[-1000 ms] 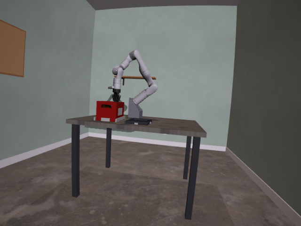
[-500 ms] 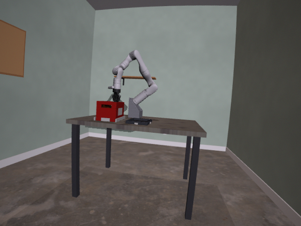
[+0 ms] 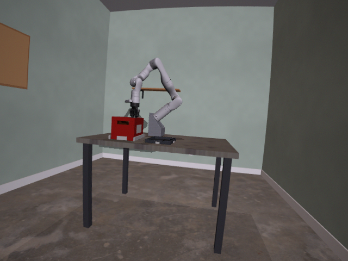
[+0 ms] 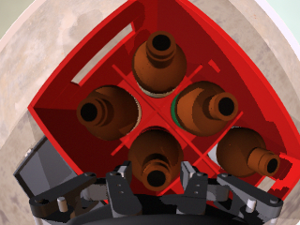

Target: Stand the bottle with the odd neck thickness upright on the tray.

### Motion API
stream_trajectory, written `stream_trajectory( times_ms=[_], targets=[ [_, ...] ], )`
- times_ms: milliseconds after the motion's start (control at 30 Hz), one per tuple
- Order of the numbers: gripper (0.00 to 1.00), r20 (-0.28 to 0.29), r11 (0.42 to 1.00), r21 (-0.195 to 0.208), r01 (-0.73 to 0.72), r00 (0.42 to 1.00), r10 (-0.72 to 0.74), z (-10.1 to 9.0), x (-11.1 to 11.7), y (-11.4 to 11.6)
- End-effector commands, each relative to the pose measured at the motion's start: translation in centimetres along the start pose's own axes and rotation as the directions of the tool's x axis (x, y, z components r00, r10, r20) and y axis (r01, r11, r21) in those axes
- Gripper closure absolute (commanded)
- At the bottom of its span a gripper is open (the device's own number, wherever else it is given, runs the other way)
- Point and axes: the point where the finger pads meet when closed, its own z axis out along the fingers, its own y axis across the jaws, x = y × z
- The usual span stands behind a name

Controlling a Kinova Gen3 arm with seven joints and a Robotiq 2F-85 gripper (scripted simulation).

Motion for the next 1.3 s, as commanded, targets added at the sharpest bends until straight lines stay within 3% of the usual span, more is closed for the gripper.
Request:
stream_trajectory(
  times_ms=[0, 900, 1267],
  targets=[
    [0.36, -0.002, 1.000, 0.000, 0.000, 1.000, 0.000, -0.1, 0.1, 0.0],
    [0.36, -0.002, 1.000, 0.000, 0.000, 1.000, 0.000, -0.1, 0.1, 0.0],
    [0.36, -0.002, 1.000, 0.000, 0.000, 1.000, 0.000, -1.4, 0.1, 0.0]
  ],
)
